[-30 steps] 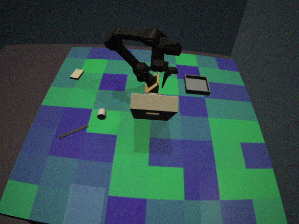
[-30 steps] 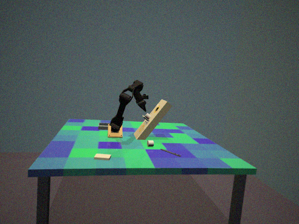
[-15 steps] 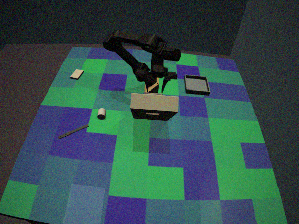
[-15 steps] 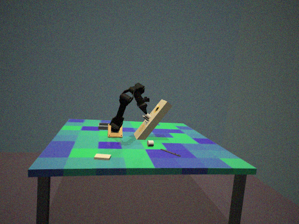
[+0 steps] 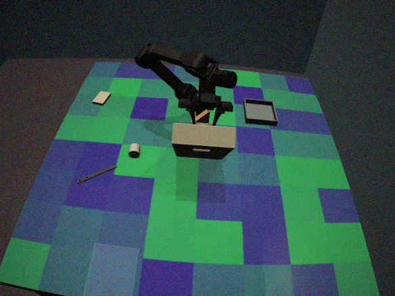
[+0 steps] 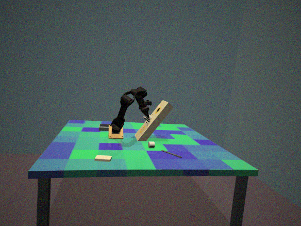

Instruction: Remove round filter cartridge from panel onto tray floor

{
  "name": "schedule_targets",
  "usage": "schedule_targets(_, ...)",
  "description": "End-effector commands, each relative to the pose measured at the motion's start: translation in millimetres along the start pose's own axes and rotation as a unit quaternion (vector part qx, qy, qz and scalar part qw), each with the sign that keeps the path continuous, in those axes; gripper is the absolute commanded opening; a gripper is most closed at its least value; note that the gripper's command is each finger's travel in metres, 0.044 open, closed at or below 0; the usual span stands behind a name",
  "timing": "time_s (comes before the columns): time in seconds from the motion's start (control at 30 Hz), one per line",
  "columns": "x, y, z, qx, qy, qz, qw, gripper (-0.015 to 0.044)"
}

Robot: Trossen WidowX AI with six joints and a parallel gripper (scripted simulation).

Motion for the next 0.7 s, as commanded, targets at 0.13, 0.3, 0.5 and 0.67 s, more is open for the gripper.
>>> schedule_targets(0.13,0.0,0.0,0.0,0.0,0.0,0.0,1.0,0.0271)
schedule_targets(0.3,0.0,0.0,0.0,0.0,0.0,0.0,1.0,0.0238)
schedule_targets(0.5,0.0,0.0,0.0,0.0,0.0,0.0,1.0,0.0198)
schedule_targets(0.67,0.5,-2.1,1.0,0.0,0.0,0.0,1.0,0.0067)
Point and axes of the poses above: the point midway between the two fingers, 35 mm back from their tips, its own z axis back along the fingers, its own x axis across the jaws, y = z × x, the point moved 9 cm from there along z, back along the fingers, and after that the axes turned 14 degrees about -z, right-handed, at the moved point
